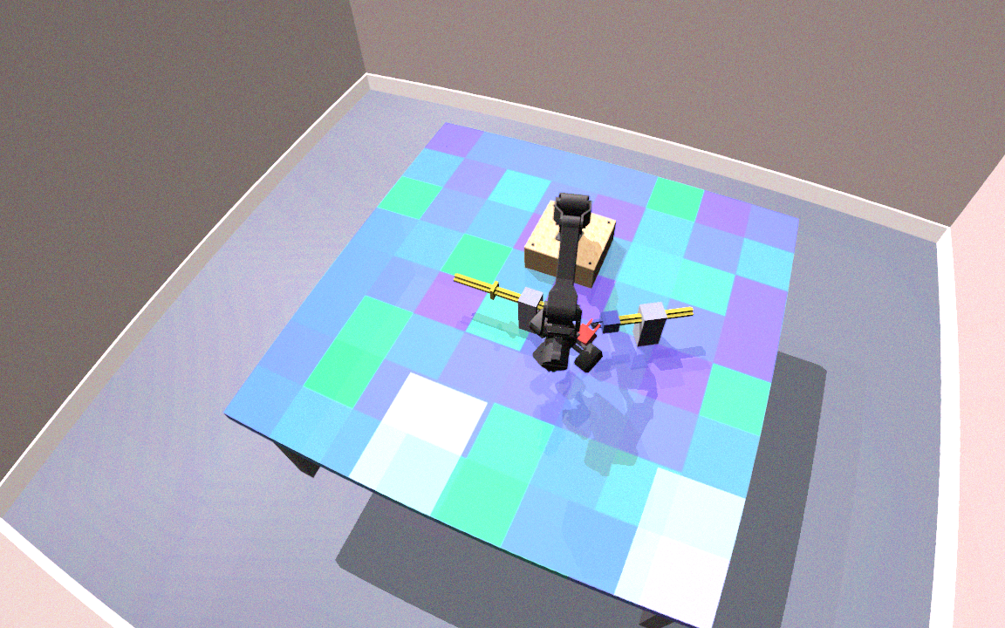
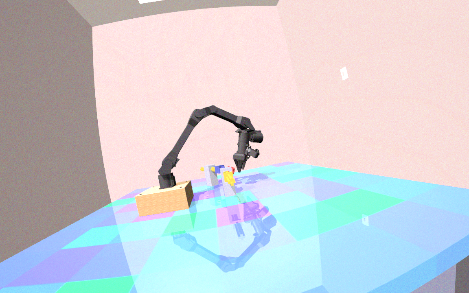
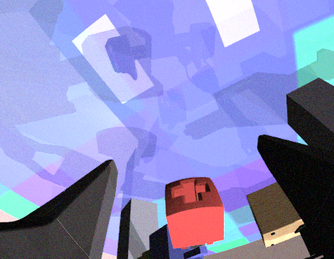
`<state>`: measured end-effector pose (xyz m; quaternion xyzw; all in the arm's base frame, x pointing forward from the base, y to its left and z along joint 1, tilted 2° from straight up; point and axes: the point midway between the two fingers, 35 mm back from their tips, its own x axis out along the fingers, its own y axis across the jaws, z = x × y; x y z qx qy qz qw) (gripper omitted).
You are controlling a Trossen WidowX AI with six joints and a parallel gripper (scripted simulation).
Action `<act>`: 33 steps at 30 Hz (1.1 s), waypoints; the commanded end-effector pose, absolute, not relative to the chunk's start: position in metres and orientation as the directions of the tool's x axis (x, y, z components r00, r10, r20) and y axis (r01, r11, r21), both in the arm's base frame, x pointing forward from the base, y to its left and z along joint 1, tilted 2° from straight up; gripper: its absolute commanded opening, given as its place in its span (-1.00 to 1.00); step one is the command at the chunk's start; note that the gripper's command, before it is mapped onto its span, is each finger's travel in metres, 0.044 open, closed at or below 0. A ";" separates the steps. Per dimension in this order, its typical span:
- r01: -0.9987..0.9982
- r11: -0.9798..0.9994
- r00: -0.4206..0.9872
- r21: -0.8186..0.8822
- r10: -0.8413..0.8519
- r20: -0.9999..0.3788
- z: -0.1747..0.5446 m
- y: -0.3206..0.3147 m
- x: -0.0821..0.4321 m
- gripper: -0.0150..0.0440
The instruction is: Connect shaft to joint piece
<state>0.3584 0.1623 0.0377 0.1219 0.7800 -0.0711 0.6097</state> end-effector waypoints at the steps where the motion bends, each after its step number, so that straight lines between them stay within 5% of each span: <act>1: 0.278 0.960 -0.230 0.041 0.108 -0.967 0.037 0.168 0.348 1.00; 33: 0.278 0.960 -0.234 0.041 0.109 -0.966 0.017 0.183 0.293 1.00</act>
